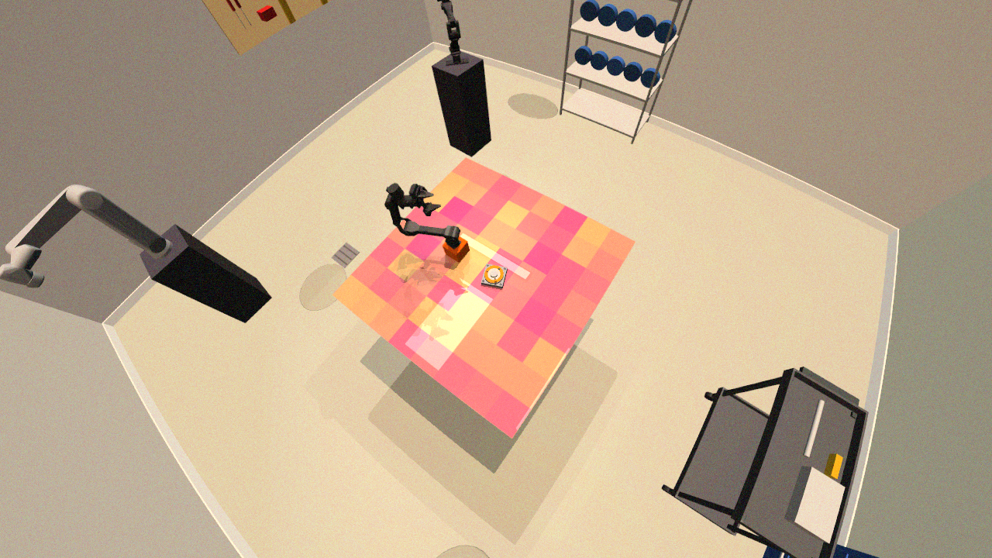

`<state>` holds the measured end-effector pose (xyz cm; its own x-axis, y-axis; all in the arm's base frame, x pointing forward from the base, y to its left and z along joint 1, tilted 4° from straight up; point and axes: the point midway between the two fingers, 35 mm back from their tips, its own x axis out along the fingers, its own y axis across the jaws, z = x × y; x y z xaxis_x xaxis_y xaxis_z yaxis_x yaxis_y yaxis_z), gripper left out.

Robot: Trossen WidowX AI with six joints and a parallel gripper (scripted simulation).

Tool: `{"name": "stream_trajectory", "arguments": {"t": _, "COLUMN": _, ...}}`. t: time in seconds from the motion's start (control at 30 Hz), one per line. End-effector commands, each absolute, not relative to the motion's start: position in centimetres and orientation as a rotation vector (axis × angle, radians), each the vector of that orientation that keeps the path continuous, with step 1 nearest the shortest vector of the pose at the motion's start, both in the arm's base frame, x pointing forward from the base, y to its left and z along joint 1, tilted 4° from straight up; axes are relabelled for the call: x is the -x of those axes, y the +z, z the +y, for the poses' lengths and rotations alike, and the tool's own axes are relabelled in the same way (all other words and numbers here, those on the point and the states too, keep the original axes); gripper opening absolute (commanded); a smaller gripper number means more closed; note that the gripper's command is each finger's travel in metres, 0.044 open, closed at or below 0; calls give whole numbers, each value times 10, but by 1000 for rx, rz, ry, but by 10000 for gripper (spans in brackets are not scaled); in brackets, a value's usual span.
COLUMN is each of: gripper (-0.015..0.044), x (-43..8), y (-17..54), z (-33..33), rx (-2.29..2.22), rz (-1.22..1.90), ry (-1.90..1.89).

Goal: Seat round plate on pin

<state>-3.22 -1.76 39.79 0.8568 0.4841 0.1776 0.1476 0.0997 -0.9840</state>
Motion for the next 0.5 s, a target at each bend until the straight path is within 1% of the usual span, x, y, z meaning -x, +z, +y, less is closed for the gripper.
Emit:
{"name": "stream_trajectory", "arguments": {"t": 0.0, "gripper": 374, "x": 29, "y": 398, "z": -16, "rx": 1466, "rz": -525, "ry": 273}}
{"name": "stream_trajectory", "arguments": {"t": 0.07, "gripper": 321, "x": 7, "y": 401, "z": -6, "rx": 1443, "rz": -459, "ry": 320}}
{"name": "stream_trajectory", "arguments": {"t": 0.23, "gripper": 190, "x": -65, "y": 398, "z": 27, "rx": 1321, "rz": -169, "ry": 425}}
{"name": "stream_trajectory", "arguments": {"t": 0.3, "gripper": 137, "x": -75, "y": 396, "z": 30, "rx": 1302, "rz": -129, "ry": 435}}
{"name": "stream_trajectory", "arguments": {"t": 0.47, "gripper": 6, "x": -146, "y": 370, "z": 46, "rx": 1144, "rz": 167, "ry": 475}}
